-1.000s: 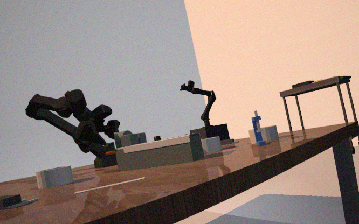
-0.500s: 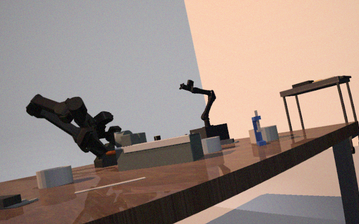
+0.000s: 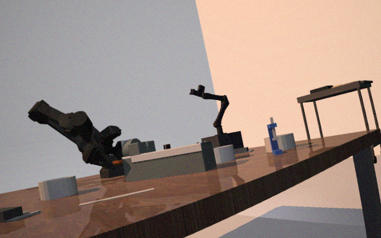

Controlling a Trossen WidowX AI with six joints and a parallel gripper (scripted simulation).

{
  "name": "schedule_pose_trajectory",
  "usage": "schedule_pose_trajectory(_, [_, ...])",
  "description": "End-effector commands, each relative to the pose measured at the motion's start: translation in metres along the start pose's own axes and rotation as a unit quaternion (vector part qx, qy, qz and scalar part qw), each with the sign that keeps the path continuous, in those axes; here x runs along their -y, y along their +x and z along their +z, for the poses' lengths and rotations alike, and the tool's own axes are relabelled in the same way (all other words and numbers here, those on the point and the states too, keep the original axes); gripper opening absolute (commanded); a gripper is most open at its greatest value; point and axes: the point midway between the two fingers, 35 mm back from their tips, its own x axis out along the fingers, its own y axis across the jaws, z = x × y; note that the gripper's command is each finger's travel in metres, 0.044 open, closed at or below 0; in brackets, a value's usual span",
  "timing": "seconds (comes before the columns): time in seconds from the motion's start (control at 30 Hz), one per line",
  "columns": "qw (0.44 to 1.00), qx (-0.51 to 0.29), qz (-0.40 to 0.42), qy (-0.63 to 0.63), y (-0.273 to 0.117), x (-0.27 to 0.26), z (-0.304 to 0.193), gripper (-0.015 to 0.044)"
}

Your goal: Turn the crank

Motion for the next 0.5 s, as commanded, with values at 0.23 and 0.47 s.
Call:
schedule_pose_trajectory(0.23, [1.0, 0.002, 0.001, -0.003, 0.0061, -0.0017, -0.0071, 0.0361])
schedule_pose_trajectory(0.47, [1.0, 0.002, 0.001, -0.003, 0.0061, -0.0017, -0.0071, 0.0177])
